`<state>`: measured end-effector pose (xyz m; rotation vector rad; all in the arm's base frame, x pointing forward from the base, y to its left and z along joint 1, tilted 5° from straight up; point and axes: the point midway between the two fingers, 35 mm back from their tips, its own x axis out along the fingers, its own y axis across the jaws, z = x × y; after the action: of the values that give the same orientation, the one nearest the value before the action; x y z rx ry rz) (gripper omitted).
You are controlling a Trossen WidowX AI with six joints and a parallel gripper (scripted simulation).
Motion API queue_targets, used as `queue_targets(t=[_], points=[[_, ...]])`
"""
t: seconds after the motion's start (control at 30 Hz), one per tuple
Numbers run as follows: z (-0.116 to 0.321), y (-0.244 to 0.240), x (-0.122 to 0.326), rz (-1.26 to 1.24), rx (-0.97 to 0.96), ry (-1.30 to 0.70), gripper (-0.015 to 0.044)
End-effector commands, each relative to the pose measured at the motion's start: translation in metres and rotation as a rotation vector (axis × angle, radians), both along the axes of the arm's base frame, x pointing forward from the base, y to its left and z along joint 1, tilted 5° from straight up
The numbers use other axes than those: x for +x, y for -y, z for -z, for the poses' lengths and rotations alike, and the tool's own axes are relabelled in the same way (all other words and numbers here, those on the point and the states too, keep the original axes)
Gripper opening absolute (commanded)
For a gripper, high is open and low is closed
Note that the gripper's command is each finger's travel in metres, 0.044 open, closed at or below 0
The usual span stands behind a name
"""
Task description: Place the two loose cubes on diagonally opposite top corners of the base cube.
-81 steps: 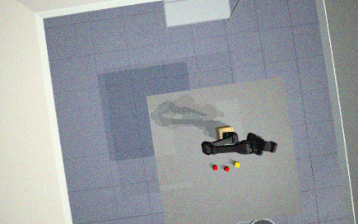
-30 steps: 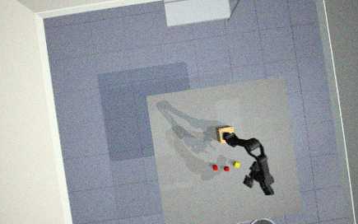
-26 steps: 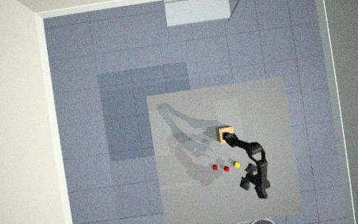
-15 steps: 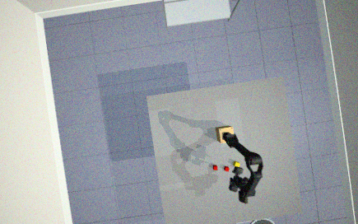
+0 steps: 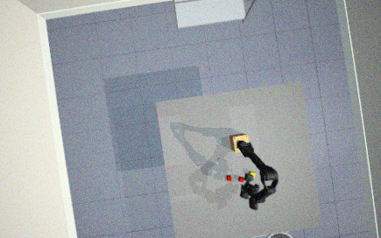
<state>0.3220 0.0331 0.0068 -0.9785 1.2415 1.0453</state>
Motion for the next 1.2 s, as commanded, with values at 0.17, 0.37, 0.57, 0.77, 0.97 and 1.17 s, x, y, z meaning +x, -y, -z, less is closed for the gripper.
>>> queue_targets(t=[0.17,0.37,0.57,0.77,0.97,1.17], points=[[0.014,-0.002,0.001,0.001,0.003,0.002,0.0265],[0.021,-0.003,0.001,0.001,0.003,0.002,0.0265],[0.031,-0.003,0.002,0.001,0.003,0.002,0.0265],[0.041,-0.004,0.002,0.001,0.003,0.002,0.0265],[0.046,-0.005,0.002,0.001,0.003,0.002,0.0265],[0.046,-0.005,0.002,0.001,0.003,0.002,0.0107]])
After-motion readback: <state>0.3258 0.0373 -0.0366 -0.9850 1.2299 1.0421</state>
